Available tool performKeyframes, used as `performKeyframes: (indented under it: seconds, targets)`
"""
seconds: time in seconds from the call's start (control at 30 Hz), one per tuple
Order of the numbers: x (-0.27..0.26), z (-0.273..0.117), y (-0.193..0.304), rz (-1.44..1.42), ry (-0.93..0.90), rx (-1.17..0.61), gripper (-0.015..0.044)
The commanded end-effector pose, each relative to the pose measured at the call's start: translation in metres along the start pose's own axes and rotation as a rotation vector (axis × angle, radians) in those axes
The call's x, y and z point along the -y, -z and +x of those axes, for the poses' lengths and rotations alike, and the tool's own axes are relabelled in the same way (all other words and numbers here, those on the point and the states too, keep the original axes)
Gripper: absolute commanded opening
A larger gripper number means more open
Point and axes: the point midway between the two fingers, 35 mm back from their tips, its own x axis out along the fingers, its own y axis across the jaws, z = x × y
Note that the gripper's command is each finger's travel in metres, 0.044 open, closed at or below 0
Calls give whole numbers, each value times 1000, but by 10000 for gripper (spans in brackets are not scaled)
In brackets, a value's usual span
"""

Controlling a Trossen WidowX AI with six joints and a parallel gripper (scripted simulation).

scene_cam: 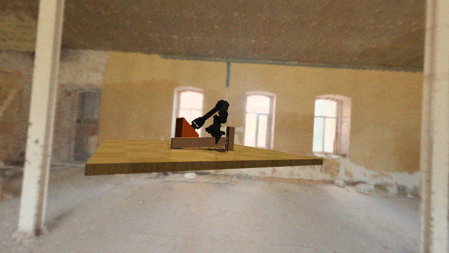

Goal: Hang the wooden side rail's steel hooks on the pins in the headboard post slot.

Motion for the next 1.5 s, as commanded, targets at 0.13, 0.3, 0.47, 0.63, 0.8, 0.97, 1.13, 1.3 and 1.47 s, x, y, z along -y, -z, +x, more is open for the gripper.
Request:
performKeyframes:
  seconds: [0.13, 0.3, 0.47, 0.63, 0.8, 0.97, 1.13, 1.3, 1.47]
  targets:
    - [-3, -4, 2, 2, -15, -3, 0]
    - [-3, -4, 3, 2, -15, -3, 0]
    - [-3, -4, 3, 2, -15, -3, 0]
    - [-3, -4, 4, 2, -15, -3, 0]
    - [-3, -4, 4, 2, -15, -3, 0]
    - [-3, -4, 5, 2, -15, -3, 0]
    - [-3, -4, 5, 2, -15, -3, 0]
    - [-3, -4, 6, 2, -15, -3, 0]
    - [-3, -5, 6, 2, -15, -3, 0]
